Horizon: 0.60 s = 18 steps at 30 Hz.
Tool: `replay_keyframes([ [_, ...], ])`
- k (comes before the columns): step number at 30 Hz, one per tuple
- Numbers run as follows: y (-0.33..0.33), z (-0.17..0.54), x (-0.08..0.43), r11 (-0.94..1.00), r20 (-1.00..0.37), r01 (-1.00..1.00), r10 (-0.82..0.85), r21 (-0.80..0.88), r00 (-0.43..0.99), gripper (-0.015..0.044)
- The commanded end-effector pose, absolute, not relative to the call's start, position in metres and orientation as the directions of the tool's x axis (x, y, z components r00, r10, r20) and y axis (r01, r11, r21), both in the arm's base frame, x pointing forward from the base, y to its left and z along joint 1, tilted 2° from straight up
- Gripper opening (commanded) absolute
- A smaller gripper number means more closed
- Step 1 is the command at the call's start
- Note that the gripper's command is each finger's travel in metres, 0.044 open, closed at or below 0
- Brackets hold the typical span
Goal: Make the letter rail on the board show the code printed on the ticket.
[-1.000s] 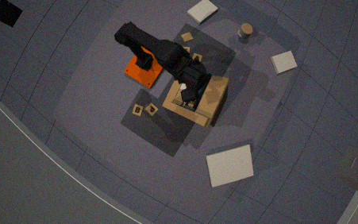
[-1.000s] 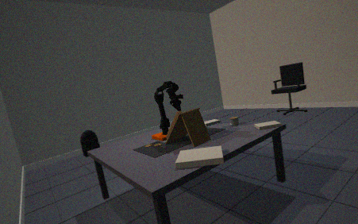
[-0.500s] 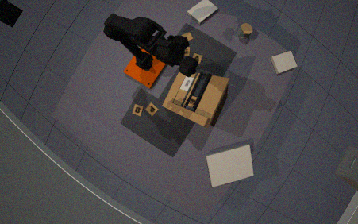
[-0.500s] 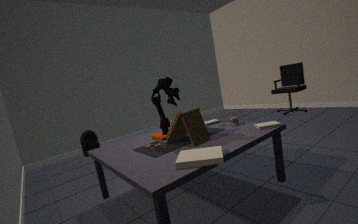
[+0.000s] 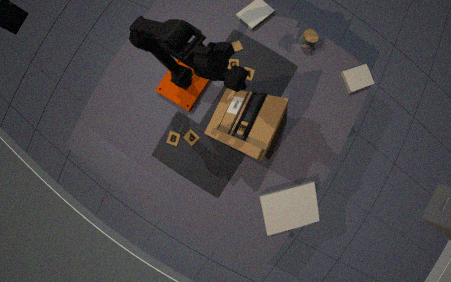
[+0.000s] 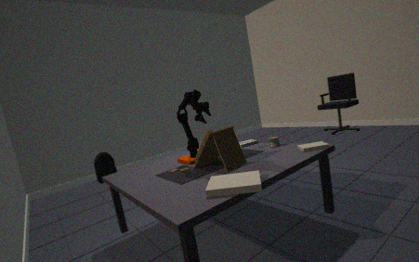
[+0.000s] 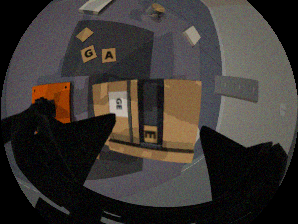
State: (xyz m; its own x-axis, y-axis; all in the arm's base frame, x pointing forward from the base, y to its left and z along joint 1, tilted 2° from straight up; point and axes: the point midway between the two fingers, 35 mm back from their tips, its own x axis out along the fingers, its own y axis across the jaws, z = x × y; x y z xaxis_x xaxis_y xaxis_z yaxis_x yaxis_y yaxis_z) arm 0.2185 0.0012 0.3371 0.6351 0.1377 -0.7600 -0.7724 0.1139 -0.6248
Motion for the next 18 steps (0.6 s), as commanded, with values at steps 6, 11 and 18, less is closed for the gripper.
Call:
replay_keyframes([
  [6, 0.043, 0.283, 0.246, 0.029, -0.842, -0.866, 0.216, -0.500, 0.494, 0.0340],
  [11, 0.090, 0.227, 0.252, -0.073, -0.909, -0.925, 0.231, -0.372, 0.347, 0.0340],
  [18, 0.150, 0.147, 0.228, -0.234, -0.972, -0.951, 0.165, -0.201, 0.165, 0.0340],
])
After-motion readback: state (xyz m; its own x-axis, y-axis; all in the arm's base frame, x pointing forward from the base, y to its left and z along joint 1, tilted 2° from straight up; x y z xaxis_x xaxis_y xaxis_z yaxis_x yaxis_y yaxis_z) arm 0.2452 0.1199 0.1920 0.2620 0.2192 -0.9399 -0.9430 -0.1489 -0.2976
